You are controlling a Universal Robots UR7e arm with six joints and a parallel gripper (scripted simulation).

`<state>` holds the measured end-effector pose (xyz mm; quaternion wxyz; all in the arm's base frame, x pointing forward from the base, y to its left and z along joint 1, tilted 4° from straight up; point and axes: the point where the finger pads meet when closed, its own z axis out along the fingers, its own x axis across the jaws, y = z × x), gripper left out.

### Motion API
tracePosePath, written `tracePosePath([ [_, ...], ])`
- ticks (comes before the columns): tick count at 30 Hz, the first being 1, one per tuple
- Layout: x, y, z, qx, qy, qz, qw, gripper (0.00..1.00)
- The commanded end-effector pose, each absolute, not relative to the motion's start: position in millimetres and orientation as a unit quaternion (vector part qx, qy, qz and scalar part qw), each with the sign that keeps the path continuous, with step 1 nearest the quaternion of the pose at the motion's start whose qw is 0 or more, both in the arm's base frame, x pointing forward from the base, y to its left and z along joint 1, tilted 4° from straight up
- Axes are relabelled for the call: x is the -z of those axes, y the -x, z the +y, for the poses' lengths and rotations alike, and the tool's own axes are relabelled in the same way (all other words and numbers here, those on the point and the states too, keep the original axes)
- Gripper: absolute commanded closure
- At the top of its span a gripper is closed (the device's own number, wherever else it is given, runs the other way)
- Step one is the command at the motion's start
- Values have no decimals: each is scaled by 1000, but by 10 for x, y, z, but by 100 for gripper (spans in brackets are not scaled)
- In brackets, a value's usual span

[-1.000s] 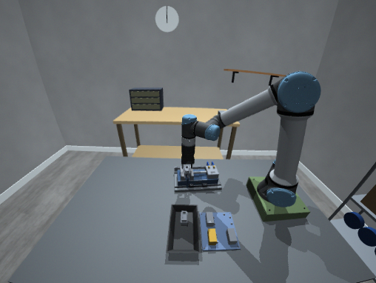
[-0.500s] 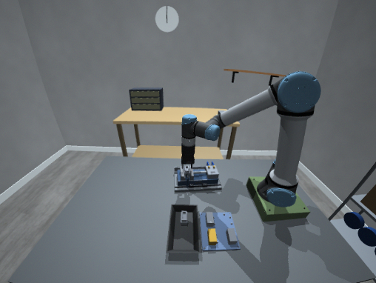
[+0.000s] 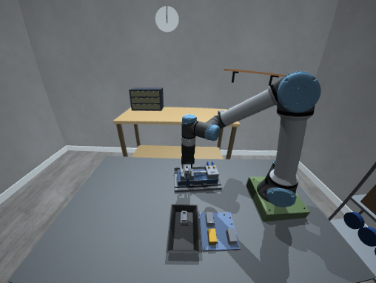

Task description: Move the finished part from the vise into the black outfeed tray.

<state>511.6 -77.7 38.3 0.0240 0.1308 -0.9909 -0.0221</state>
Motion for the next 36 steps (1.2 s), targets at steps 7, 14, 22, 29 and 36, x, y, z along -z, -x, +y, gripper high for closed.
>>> tracePosePath([
  [7,-385,-5120,-779,22,-131,-991,23,0],
  [14,-375,-5120,-778,22,-131,-991,23,0],
  [22,-353,-5118,-777,22,-131,-991,23,0],
  [29,-336,-5118,-777,22,-131,-991,23,0],
  [36,-312,-5116,-776,22,-131,-991,23,0],
])
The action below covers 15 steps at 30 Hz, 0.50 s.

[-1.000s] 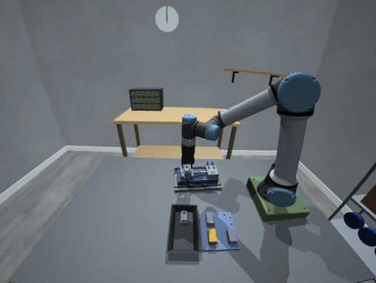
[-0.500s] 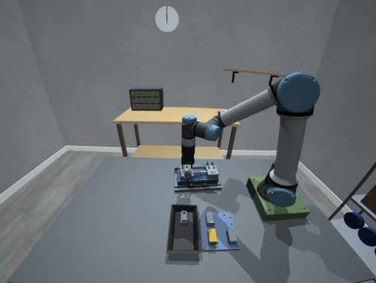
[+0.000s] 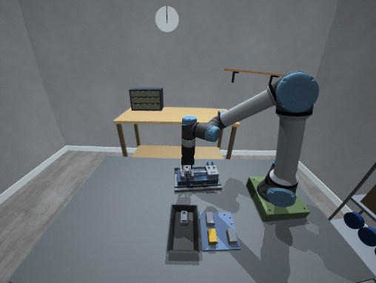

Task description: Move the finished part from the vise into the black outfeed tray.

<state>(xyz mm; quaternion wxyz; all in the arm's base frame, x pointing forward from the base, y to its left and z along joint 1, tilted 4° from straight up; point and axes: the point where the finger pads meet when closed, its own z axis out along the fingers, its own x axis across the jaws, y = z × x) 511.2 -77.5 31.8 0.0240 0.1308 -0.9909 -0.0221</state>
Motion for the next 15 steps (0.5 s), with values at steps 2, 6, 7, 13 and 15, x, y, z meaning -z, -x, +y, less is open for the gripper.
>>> tracePosePath([
  [2,-305,-5116,-776,22,-131,-991,23,0],
  [6,-299,-5116,-775,22,-131,-991,23,0],
  [7,-297,-5115,-775,22,-131,-991,23,0],
  [13,-284,-5115,-775,22,-131,-991,23,0],
  [15,-281,-5115,-775,22,-131,-991,23,0],
])
